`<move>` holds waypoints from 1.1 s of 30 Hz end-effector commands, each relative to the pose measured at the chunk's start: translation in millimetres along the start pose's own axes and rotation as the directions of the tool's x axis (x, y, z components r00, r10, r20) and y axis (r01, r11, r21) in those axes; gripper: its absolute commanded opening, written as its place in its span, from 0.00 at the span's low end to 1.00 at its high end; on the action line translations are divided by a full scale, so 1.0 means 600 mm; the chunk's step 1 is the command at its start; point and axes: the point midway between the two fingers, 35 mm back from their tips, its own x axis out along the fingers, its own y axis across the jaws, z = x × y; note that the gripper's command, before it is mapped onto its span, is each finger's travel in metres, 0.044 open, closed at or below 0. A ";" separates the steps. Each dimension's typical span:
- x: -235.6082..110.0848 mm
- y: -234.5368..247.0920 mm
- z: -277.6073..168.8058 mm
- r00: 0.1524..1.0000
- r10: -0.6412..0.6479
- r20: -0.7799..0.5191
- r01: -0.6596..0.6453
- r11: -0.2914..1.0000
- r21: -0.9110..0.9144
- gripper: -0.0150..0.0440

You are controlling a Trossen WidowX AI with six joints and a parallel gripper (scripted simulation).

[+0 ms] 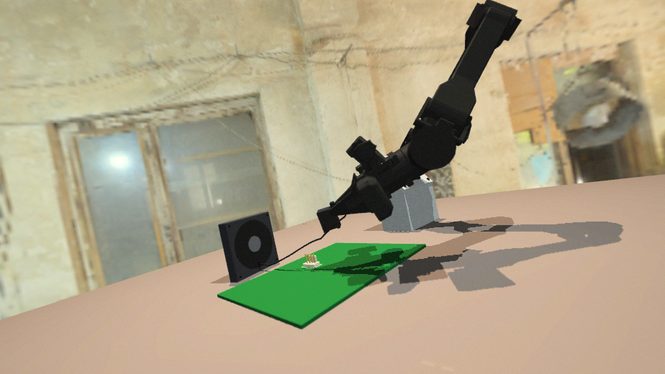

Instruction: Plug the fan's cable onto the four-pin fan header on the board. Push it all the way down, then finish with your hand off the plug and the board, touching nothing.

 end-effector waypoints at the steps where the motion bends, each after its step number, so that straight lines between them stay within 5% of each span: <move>1: -0.008 0.001 0.002 0.999 0.024 0.043 -0.025 0.999 0.026 0.25; 17: -0.041 0.007 0.009 0.970 0.124 0.207 -0.156 0.978 0.142 0.25; 33: -0.039 0.004 0.017 0.975 0.112 0.190 -0.138 0.982 0.129 0.25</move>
